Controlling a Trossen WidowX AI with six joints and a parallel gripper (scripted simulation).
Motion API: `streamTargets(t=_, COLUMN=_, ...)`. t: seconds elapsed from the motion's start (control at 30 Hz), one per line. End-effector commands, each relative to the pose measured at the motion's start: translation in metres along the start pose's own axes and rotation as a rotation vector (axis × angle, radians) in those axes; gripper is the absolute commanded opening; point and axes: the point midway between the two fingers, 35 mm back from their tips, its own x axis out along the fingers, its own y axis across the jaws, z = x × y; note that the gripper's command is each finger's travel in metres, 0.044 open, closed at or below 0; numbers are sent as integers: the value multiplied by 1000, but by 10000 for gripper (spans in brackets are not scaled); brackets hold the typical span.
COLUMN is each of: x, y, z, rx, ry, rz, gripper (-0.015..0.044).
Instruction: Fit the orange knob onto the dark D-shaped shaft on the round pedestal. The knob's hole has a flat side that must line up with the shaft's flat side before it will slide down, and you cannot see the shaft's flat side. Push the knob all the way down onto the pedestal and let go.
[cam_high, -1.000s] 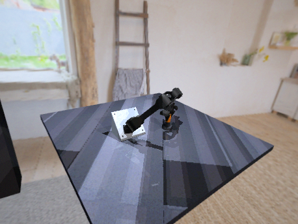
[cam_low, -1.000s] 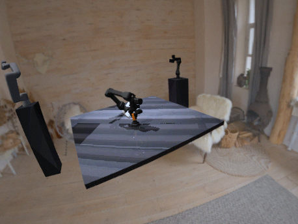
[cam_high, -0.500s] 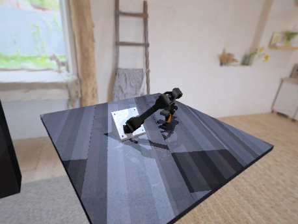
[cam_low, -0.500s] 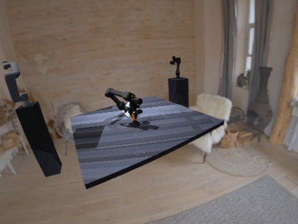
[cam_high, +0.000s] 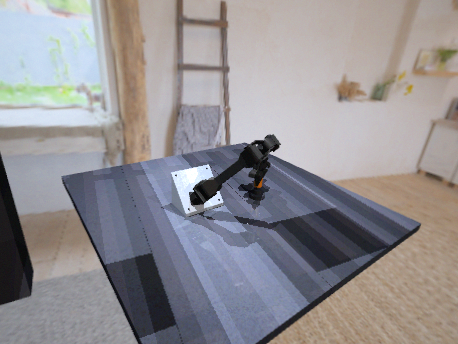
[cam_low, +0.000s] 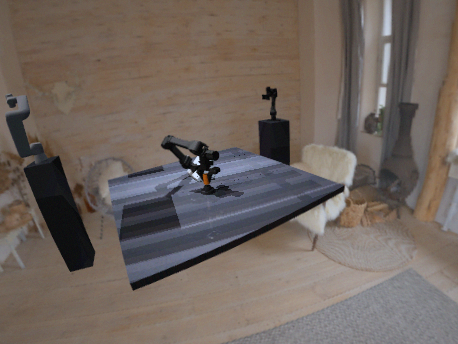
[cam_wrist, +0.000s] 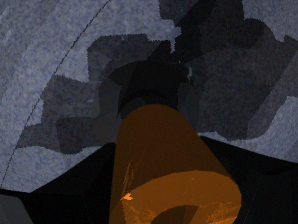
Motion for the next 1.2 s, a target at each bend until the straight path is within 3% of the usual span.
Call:
streamTargets(t=0.0, x=0, y=0, z=0, rx=-12, ry=1, rz=-3, gripper=0)
streamTargets(t=0.87, x=-3, y=1, z=-1, rx=-12, ry=1, rz=-3, gripper=0)
streamTargets(t=1.17, x=-2, y=-1, z=0, rx=-221, ry=1, rz=-3, gripper=0)
